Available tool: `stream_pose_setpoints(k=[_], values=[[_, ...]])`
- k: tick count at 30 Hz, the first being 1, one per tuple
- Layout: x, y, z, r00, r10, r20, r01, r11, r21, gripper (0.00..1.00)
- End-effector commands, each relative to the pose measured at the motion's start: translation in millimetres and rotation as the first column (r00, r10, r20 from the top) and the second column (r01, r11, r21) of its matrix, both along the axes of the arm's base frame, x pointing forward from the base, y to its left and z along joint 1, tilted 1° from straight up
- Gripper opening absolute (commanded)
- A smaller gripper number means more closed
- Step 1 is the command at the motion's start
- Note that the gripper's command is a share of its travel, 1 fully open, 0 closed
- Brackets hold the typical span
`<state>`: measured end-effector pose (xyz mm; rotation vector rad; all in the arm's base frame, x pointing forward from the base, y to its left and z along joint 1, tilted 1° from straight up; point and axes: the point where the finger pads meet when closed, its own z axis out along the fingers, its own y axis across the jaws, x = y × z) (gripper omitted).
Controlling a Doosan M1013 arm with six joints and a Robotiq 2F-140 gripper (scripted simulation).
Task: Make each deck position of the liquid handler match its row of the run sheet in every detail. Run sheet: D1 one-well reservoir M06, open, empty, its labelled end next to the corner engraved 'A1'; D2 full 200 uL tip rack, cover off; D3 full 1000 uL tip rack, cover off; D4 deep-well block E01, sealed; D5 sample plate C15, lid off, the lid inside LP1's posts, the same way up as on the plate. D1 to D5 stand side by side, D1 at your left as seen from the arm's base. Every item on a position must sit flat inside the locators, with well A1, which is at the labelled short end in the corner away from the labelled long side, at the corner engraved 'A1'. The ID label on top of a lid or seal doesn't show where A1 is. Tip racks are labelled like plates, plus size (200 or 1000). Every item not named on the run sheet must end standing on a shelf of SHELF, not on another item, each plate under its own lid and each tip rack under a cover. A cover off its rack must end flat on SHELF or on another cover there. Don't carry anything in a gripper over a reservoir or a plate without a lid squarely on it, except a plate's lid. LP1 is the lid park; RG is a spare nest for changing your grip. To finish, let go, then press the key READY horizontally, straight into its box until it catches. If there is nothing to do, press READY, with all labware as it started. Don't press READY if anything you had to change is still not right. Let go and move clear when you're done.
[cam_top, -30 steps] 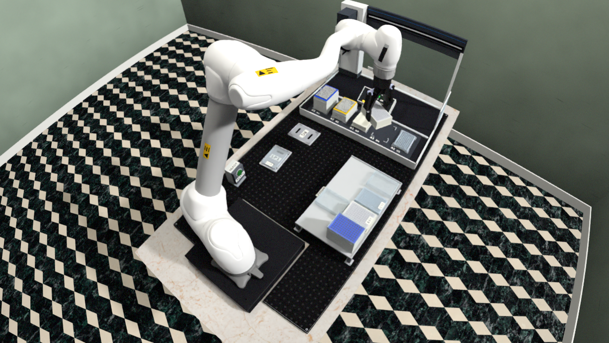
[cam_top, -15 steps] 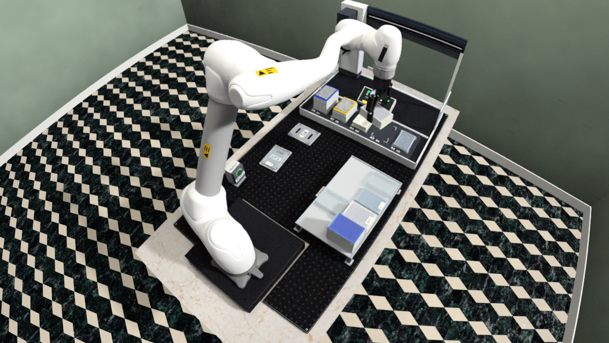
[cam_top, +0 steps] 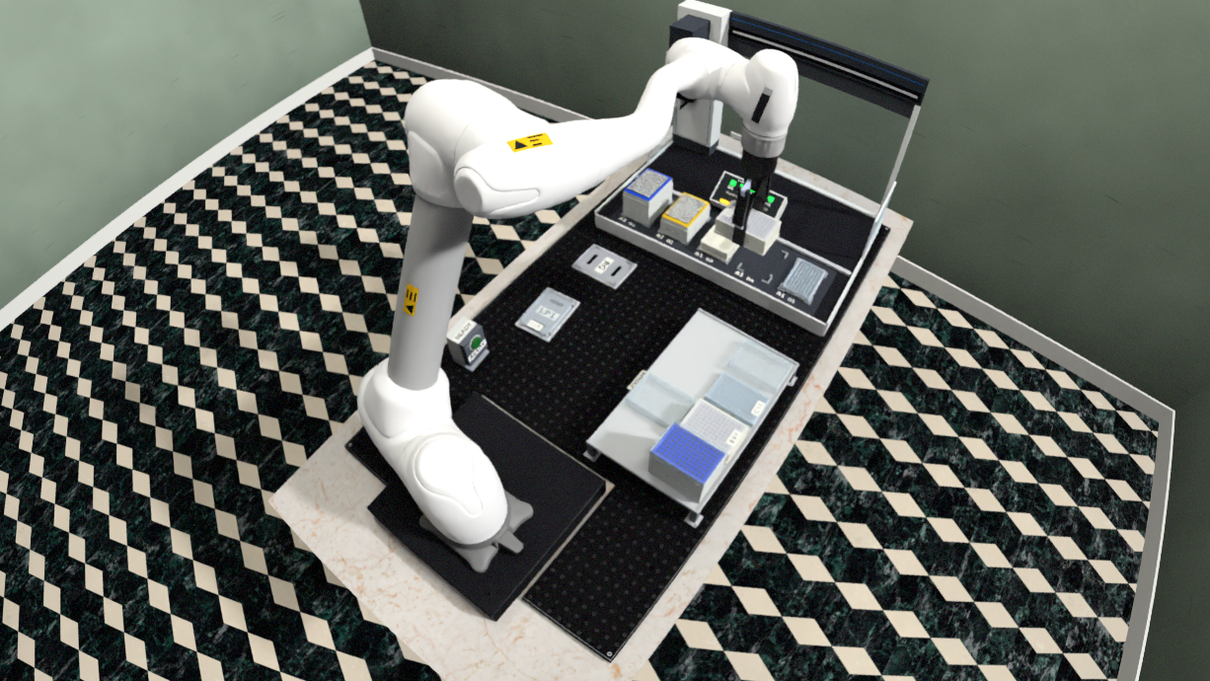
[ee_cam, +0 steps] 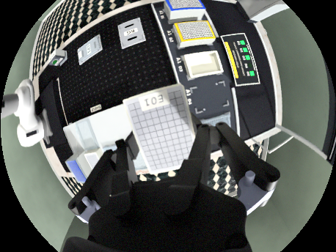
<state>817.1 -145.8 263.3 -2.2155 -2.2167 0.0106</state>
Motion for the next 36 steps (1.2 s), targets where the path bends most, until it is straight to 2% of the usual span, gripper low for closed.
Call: stream_pose_setpoints(k=[1, 10, 25, 31, 36], values=[[0, 0, 1.3, 1.000, 0.006, 0.002, -0.006, 1.000, 0.001, 0.10], [0, 10, 1.3, 1.000, 0.007, 0.002, -0.007, 1.000, 0.001, 0.10], [1, 85, 1.3, 1.000, 0.007, 0.002, -0.007, 1.000, 0.001, 0.10], [1, 91, 1.3, 1.000, 0.007, 0.002, -0.007, 1.000, 0.001, 0.10], [1, 116, 1.4, 1.000, 0.009, 0.002, -0.009, 1.000, 0.001, 0.10]])
